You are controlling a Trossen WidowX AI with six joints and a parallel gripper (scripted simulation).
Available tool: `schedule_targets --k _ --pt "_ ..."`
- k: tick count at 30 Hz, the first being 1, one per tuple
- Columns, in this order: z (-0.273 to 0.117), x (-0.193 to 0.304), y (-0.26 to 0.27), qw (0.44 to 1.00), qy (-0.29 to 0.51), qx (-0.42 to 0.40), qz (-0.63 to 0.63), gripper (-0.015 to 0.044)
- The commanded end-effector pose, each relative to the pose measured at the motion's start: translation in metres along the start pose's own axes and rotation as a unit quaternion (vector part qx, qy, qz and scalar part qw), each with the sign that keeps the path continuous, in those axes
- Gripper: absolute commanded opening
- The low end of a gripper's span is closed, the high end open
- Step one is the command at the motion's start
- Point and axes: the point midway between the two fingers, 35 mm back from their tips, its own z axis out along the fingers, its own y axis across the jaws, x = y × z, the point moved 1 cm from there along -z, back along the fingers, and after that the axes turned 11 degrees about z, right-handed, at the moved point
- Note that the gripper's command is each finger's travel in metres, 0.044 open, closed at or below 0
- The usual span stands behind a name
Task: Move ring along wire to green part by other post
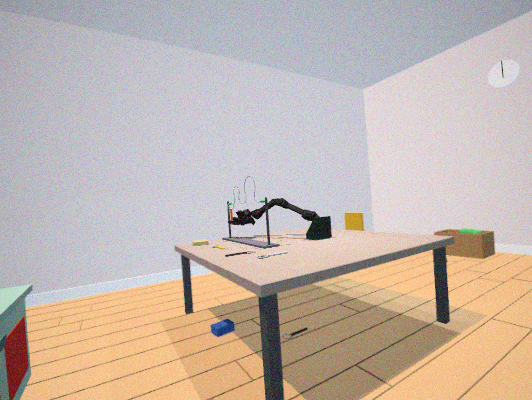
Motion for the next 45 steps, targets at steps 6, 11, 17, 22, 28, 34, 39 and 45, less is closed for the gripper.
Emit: schedule_targets --k 6,11,17,22,28,34,39,45 --pt "0.0 0.0 0.0 1.0 0.0 0.0 0.0 -0.0076" --pt "0.0 0.0 0.0 1.0 0.0 0.0 0.0 -0.015" --pt "0.0 -0.004 0.001 1.0 0.0 0.0 0.0 -0.015" --pt "0.0 -0.015 0.005 1.0 0.0 0.001 0.001 -0.015" --pt "0.0 -0.015 0.005 1.0 0.0 0.001 0.001 -0.015" --pt "0.0 -0.015 0.005 1.0 0.0 0.001 0.001 -0.015" --pt "0.0 -0.015 0.005 1.0 0.0 0.001 0.001 -0.015" --pt "-0.002 -0.015 0.006 1.0 0.006 0.003 0.001 -0.015"
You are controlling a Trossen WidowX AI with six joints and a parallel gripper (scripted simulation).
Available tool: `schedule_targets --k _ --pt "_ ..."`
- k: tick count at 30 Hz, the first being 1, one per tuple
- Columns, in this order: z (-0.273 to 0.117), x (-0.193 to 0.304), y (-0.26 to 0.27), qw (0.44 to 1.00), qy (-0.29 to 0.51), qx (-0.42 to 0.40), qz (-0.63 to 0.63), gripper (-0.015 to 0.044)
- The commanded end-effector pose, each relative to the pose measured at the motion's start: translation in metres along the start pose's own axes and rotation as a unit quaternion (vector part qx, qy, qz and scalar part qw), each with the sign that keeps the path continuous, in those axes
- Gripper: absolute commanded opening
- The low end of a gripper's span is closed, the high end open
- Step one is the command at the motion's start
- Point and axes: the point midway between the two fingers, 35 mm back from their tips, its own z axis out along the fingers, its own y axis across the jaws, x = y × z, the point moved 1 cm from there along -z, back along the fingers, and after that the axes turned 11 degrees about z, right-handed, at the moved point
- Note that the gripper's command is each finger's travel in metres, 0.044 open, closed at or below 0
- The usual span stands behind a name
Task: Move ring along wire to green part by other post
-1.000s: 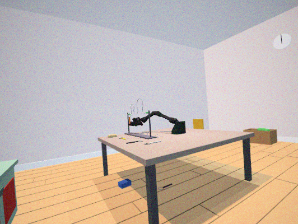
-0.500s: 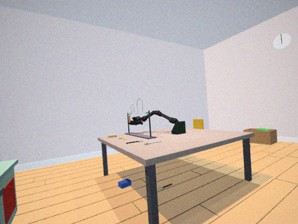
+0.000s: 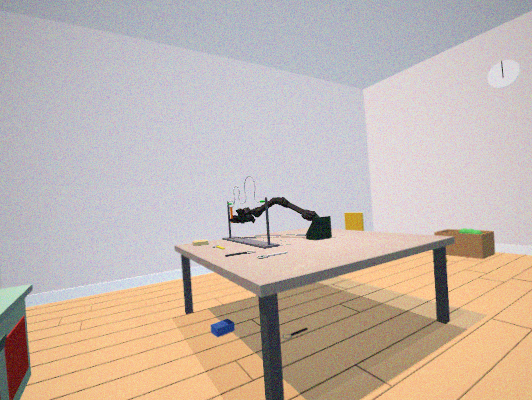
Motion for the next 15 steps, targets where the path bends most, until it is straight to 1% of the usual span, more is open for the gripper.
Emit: schedule_targets --k 1,15 --pt "-0.003 -0.001 0.002 1.0 0.013 0.002 0.001 -0.015" --pt "-0.032 -0.006 0.017 0.991 0.134 0.025 0.002 -0.015"
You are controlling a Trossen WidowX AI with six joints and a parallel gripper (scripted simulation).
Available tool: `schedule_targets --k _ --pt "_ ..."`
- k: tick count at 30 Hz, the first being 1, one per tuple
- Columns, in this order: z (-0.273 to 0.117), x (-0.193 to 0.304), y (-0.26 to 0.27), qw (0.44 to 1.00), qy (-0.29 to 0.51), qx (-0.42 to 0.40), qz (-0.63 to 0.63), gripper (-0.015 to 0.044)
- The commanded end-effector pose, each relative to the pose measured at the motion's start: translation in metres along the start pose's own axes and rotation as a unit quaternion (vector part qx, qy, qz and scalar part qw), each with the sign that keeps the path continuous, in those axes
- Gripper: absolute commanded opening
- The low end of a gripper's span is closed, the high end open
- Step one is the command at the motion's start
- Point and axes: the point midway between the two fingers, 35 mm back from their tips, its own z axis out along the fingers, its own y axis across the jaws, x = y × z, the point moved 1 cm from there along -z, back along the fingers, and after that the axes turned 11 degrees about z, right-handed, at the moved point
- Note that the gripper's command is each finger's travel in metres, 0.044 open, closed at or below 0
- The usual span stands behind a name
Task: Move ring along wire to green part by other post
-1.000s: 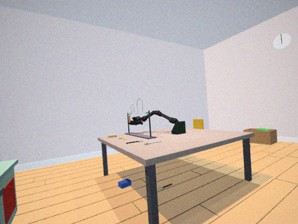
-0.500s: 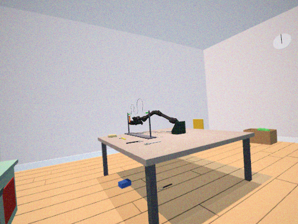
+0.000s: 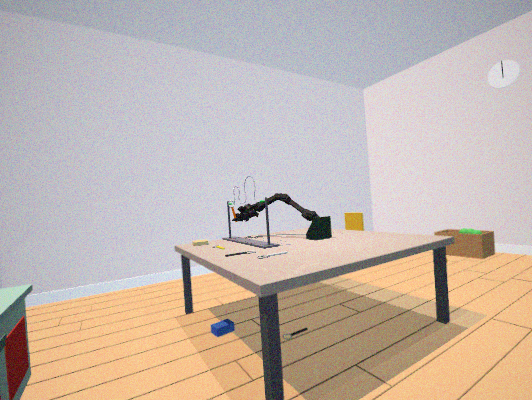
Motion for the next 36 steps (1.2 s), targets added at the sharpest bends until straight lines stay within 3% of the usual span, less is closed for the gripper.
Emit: schedule_targets --k 1,15,36 --pt "-0.009 -0.002 0.007 0.999 0.033 0.004 -0.002 -0.015" --pt "-0.036 -0.006 0.024 0.989 0.146 0.02 0.01 -0.015" --pt "-0.037 -0.001 0.067 0.98 0.156 -0.022 0.119 -0.015"
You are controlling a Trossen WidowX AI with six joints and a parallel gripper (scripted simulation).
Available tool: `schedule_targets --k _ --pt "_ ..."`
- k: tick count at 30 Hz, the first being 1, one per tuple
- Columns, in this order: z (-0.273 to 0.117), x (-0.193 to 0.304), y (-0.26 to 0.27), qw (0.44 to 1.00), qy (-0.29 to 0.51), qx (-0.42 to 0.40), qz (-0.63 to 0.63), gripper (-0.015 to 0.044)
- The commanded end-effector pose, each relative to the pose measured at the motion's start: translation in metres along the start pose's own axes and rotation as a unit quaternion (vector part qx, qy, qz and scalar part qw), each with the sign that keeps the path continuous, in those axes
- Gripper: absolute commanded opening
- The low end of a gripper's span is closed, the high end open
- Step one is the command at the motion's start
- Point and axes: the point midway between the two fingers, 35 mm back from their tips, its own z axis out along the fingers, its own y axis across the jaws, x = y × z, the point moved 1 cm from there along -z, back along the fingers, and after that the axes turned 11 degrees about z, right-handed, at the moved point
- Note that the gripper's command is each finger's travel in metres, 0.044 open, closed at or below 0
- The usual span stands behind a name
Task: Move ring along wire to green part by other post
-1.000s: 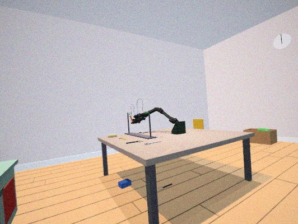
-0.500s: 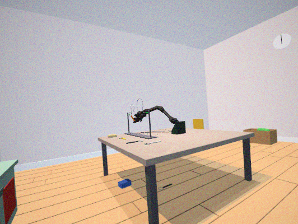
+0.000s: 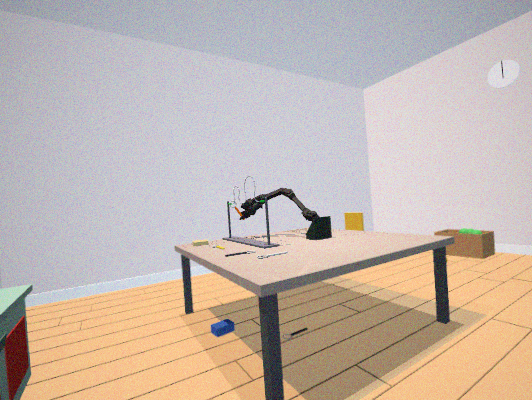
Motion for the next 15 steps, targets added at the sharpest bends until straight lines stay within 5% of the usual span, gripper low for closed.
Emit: schedule_targets --k 1,15 --pt "-0.002 0.0 0.014 0.999 0.0 -0.022 0.034 -0.015" --pt "-0.006 0.001 0.056 0.982 0.013 -0.093 0.161 -0.015"
